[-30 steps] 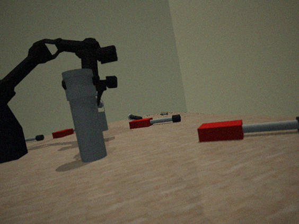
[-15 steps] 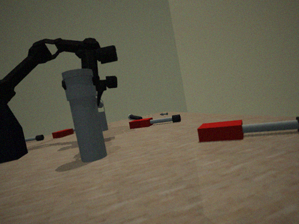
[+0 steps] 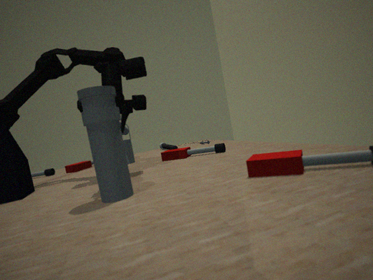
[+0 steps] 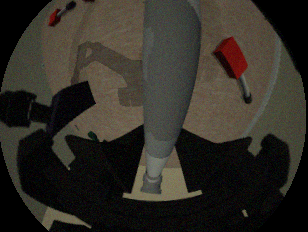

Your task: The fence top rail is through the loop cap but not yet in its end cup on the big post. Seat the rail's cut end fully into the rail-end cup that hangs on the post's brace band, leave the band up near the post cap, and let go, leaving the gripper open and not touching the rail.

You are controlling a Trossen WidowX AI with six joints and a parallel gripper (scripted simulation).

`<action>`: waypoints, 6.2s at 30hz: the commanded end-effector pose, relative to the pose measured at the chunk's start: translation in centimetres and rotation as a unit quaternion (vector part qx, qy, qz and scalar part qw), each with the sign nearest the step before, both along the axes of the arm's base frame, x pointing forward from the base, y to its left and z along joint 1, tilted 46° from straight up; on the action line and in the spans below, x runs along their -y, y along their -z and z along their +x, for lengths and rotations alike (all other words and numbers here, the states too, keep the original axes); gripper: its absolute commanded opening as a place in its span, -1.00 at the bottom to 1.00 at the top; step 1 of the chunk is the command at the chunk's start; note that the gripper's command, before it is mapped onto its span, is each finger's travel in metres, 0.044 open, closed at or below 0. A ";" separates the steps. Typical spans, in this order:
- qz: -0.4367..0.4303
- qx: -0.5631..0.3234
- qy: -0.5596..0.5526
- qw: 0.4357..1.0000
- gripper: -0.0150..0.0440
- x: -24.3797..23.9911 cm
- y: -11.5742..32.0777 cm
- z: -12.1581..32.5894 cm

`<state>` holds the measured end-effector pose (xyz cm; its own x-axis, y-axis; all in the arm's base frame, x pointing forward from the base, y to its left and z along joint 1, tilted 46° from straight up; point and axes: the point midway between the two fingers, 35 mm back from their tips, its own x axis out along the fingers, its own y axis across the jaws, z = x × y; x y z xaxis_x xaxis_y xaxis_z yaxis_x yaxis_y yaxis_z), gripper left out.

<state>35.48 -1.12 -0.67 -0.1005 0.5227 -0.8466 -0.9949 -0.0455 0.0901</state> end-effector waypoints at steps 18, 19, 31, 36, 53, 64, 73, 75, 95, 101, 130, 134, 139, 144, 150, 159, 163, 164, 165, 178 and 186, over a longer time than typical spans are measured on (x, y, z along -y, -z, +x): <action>-0.003 0.000 0.000 1.000 -0.49 0.2 0.0 0.0; -0.003 0.000 0.000 1.000 -0.49 0.2 0.0 0.0; -0.006 0.000 -0.001 1.000 -0.49 0.5 0.0 0.0; -0.007 0.000 -0.001 1.000 -0.49 0.6 0.0 0.0; -0.007 0.000 -0.001 1.000 -0.49 1.0 0.1 0.0; 0.002 -0.002 -0.005 1.000 -0.49 0.0 0.0 0.0; 0.002 -0.002 -0.005 1.000 -0.49 0.4 0.2 0.0; 0.002 -0.002 -0.005 1.000 -0.49 0.5 0.3 0.0; 0.002 -0.002 -0.005 1.000 -0.49 2.0 0.2 -0.2; 0.002 -0.002 -0.005 1.000 -0.49 2.3 0.5 -0.2; 0.001 -0.002 -0.005 1.000 -0.49 3.7 2.2 0.1; 0.008 -0.007 -0.009 1.000 -0.49 2.8 2.0 -0.2; 0.008 -0.007 -0.009 1.000 -0.49 2.8 2.0 -0.2; 0.008 -0.007 -0.009 1.000 -0.05 2.8 2.0 -0.2; 0.008 -0.007 -0.009 1.000 0.49 2.7 1.6 -0.1; 0.008 -0.008 -0.009 1.000 1.00 2.6 -3.5 0.1; 0.008 -0.008 -0.009 1.000 1.00 2.6 -3.6 0.1; 0.007 -0.005 -0.011 1.000 1.00 2.8 -3.4 0.2; 0.007 -0.005 -0.011 1.000 1.00 3.0 -3.7 0.2; 0.007 -0.005 -0.011 1.000 1.00 5.2 -7.4 0.3; 0.007 -0.005 -0.011 1.000 1.00 5.2 -7.4 0.3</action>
